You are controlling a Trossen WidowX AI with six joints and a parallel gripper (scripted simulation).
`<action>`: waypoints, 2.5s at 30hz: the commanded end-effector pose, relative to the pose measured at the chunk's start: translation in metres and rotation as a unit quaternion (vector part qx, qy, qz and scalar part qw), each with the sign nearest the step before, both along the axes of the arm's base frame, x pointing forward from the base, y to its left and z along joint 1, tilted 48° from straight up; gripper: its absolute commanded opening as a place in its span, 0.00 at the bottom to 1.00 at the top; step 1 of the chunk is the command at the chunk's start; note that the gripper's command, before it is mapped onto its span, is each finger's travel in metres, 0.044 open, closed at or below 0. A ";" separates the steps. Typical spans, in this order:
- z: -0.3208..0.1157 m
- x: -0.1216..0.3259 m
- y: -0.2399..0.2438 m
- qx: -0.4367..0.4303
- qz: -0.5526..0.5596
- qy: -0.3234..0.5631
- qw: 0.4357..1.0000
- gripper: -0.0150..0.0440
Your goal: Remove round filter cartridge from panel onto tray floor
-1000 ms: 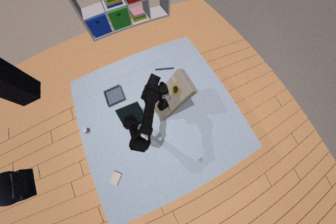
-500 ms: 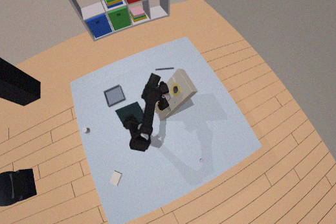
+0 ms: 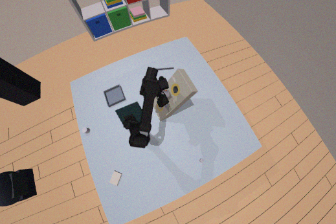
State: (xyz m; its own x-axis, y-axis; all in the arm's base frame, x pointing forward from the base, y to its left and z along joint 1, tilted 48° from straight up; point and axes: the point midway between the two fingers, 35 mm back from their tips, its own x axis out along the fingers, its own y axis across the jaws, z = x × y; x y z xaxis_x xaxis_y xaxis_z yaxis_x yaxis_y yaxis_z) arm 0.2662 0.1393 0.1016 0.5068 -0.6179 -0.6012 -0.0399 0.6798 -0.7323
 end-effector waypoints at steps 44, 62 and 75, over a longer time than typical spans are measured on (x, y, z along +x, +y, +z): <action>-0.099 -0.101 0.148 -0.002 0.206 0.249 0.946 0.25; -0.147 -0.182 0.185 0.003 0.378 0.403 0.834 0.25; -0.200 -0.262 0.157 0.007 0.455 0.483 0.748 0.25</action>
State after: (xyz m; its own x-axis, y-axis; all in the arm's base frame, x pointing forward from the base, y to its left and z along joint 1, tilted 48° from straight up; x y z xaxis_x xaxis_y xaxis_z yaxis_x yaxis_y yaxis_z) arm 0.0193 0.3032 -0.0892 0.0696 -0.2770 -0.9583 -0.9904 0.0961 -0.0997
